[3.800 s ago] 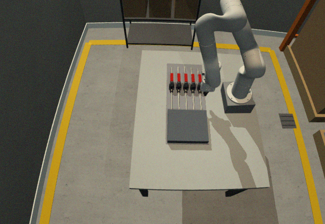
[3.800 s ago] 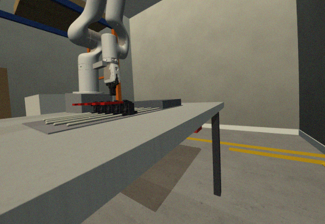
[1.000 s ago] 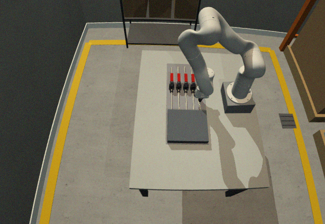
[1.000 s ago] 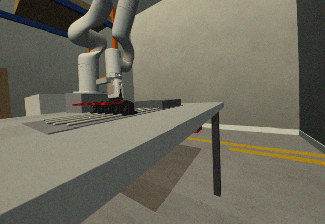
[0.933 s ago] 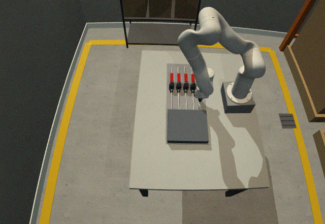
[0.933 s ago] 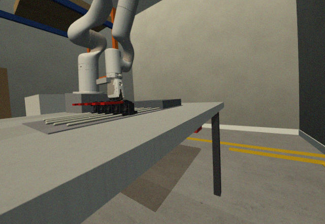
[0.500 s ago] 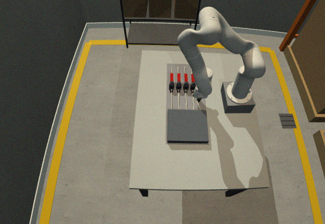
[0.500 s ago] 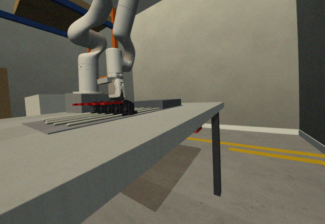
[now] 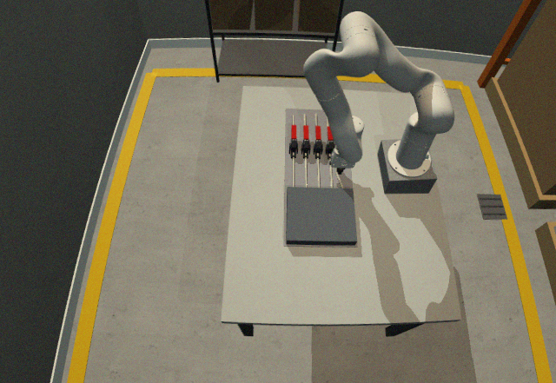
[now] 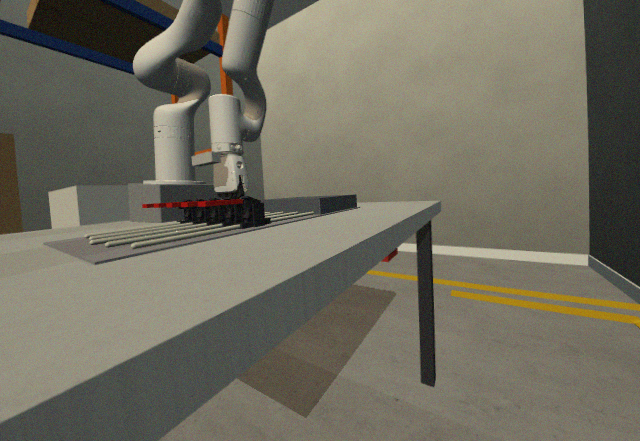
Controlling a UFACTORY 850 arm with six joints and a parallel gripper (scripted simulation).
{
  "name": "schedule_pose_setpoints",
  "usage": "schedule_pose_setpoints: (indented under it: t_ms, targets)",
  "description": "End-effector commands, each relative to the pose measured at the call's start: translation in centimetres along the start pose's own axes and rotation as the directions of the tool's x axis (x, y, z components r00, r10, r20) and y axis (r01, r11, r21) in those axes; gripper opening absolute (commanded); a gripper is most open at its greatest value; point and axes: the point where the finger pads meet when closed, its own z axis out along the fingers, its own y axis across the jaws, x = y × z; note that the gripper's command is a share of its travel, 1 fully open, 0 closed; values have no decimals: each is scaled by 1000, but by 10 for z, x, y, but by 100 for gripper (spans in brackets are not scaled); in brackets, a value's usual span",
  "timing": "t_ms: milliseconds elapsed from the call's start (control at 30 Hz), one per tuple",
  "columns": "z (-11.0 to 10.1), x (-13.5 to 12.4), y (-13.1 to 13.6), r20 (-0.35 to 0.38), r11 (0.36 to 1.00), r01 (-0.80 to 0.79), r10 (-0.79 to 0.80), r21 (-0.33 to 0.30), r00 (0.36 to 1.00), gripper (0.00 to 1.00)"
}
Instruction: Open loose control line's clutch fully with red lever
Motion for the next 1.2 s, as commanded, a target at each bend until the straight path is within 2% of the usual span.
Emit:
schedule_pose_setpoints:
  t_ms: [0,667,1167]
  targets:
    - [0,0,-1,0,1000,0,0,3,1000,0]
    - [0,0,4,0,1000,0,0,3,1000,0]
    - [0,0,23,0,1000,0,0,3,1000,0]
